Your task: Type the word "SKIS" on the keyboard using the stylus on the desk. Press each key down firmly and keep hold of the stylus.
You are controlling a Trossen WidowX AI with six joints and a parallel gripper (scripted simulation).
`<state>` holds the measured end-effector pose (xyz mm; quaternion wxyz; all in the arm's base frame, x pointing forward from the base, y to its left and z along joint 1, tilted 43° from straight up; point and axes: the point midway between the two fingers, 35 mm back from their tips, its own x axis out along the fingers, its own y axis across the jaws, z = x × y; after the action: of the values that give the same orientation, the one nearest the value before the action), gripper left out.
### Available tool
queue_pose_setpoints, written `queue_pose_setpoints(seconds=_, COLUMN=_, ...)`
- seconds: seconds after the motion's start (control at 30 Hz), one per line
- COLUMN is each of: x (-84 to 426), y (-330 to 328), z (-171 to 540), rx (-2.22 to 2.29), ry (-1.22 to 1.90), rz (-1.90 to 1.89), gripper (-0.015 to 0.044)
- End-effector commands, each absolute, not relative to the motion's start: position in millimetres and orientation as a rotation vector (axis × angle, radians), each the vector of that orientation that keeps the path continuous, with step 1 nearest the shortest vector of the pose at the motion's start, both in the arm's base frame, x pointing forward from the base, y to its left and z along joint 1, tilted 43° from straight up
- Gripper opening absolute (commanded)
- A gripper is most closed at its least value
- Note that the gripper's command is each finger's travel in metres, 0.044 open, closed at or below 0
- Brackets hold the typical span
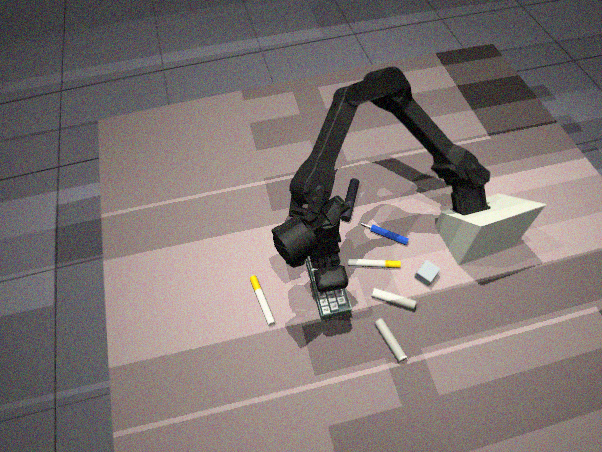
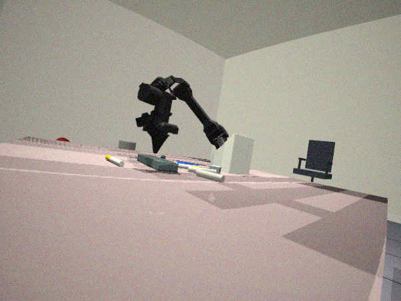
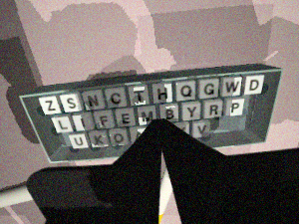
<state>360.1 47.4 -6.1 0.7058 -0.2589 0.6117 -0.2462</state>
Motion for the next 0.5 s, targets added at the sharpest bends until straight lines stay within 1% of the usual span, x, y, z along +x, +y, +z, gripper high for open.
queue_pose_setpoints(seconds=0.0, x=355, y=49, z=-9, rx=-0.602, ry=1.371, rz=-0.533, gripper=0.0000)
queue_pose_setpoints(seconds=0.23, x=356, y=47, z=-8, rx=-0.602, ry=1.371, rz=-0.533, gripper=0.0000)
queue_pose_setpoints(seconds=0.37, x=356, y=8, z=28, rx=-0.603, ry=1.371, rz=-0.534, gripper=0.0000)
queue_pose_setpoints(seconds=0.47, x=355, y=0, z=35, rx=-0.604, ry=1.371, rz=-0.535, gripper=0.0000)
